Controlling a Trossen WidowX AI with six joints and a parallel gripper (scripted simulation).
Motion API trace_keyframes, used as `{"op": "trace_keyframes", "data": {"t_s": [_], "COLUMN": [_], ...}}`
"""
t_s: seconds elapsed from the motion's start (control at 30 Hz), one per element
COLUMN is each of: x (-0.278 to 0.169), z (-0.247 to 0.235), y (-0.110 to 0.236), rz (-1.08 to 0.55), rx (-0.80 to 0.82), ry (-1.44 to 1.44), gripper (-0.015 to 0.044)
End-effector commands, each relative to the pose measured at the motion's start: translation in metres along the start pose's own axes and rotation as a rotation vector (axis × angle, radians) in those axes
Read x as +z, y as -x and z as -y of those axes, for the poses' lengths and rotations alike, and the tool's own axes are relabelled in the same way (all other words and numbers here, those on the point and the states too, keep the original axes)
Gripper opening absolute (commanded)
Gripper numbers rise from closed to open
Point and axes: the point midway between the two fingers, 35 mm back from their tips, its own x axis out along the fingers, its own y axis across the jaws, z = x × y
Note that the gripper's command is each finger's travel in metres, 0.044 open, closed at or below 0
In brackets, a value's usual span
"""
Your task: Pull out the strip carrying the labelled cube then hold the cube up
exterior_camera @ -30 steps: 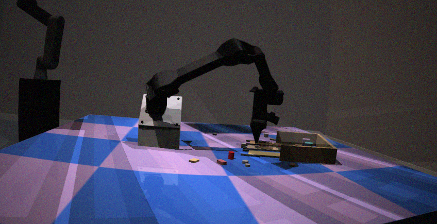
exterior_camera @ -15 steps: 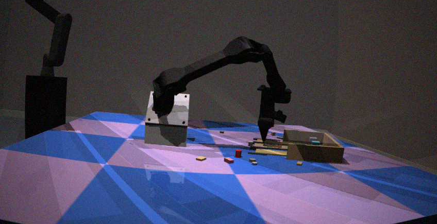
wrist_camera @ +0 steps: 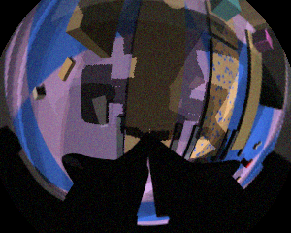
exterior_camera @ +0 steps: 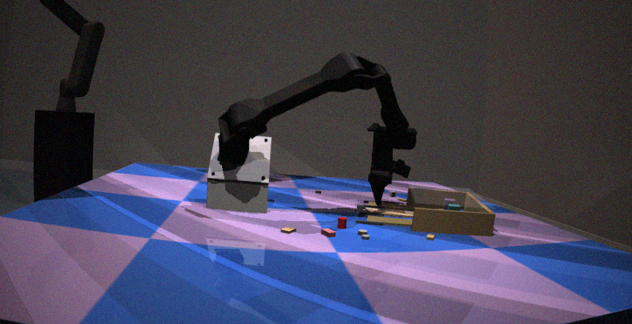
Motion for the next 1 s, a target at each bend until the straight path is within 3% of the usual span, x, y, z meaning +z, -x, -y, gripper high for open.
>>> {"op": "trace_keyframes", "data": {"t_s": [0.0,0.97], "x": [-0.012,-0.057], "z": [0.0,-0.001], "y": [-0.005,-0.006], "rz": [-0.014,-0.016], "rx": [-0.008,-0.007], "ry": [0.007,0.009], "gripper": [0.0,0.0]}}
